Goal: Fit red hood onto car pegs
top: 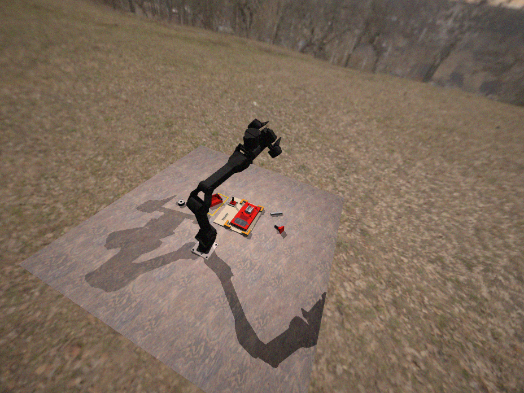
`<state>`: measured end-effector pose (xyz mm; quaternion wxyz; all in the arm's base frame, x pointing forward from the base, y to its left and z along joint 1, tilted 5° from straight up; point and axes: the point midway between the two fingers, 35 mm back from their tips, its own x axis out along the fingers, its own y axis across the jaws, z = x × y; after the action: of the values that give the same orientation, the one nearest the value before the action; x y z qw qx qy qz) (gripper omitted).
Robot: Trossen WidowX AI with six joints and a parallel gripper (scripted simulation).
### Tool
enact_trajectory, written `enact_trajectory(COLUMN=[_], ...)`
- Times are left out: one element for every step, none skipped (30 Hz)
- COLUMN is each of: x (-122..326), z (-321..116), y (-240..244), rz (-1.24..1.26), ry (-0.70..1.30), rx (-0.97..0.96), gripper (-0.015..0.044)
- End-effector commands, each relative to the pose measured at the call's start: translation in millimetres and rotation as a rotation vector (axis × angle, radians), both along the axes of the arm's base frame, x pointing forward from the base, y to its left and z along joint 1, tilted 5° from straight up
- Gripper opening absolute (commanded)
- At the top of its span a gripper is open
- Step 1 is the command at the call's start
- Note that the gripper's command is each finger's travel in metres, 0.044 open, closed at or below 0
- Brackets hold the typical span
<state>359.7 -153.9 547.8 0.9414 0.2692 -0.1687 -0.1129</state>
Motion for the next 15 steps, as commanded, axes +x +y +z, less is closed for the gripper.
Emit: enact_trajectory(x=[25, 32, 38, 44, 50, 55, 60, 65, 71, 75, 80, 83, 87, 90, 93], z=[-32, -41, -49, -58, -67, -76, -85, -95, -106, -117, -128, -138, -149, -160, -171], y=[10, 14, 17, 21, 25, 29, 34, 38, 43, 49, 54, 60, 66, 72, 78], rz=[0.04, 0.05, 0.059, 0.069, 0.078, 0.087, 0.096, 0.107, 0.118, 0.129, 0.14, 0.15, 0.159, 0.168, 0.177], ry=[0.1, 0.127, 0.155, 0.184, 0.212, 0.241, 0.271, 0.303, 0.338, 0.374, 0.409, 0.445, 0.482, 0.518, 0.555], rx=[0.061, 0.075, 0.089, 0.102, 0.115, 0.127, 0.138, 0.156, 0.174, 0.192, 0.209, 0.226, 0.241, 0.256, 0.271], gripper=[0.044, 0.044, 0.044, 0.044, 0.044, 0.044, 0.044, 0.044, 0.044, 0.044, 0.044, 0.044, 0.044, 0.044, 0.044])
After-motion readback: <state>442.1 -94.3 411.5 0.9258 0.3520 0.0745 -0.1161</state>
